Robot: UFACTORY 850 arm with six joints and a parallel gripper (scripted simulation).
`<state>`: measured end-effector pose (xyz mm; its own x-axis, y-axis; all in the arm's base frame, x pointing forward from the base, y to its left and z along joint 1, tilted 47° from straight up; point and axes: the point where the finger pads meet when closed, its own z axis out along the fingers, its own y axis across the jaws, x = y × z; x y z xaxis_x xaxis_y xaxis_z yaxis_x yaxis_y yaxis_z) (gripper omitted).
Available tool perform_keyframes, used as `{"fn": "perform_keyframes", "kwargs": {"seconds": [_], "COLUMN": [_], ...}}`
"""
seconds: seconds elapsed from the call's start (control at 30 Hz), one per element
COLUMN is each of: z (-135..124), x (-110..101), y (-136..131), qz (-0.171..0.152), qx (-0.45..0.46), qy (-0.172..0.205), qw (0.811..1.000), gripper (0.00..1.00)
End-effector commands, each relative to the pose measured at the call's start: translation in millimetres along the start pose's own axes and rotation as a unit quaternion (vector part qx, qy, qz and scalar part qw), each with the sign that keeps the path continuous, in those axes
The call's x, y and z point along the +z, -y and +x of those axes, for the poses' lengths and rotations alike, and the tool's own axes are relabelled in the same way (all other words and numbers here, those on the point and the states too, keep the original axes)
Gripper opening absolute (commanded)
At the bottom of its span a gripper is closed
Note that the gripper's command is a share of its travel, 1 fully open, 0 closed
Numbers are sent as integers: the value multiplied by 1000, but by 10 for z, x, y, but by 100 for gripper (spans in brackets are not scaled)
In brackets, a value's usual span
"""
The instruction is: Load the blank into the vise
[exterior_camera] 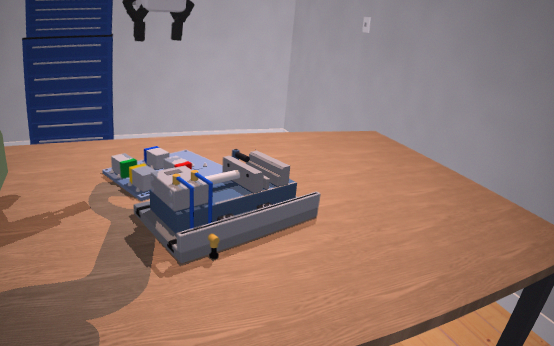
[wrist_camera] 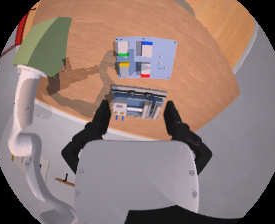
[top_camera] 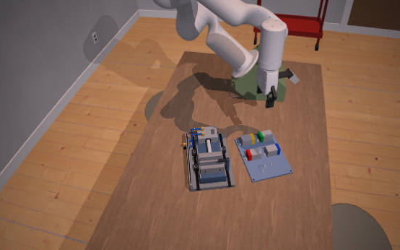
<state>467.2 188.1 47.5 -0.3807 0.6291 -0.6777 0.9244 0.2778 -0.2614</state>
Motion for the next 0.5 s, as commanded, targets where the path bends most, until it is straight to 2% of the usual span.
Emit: {"fn": "perform_keyframes", "kwargs": {"seconds": [0.0,0.47], "z": [3,46], "x": [-9,-13], "y": [-5,35], "qz": [-1,-1], "qx": [0,0], "qy": [0,0], "qw": [1000,1000], "gripper": [100,100]}}
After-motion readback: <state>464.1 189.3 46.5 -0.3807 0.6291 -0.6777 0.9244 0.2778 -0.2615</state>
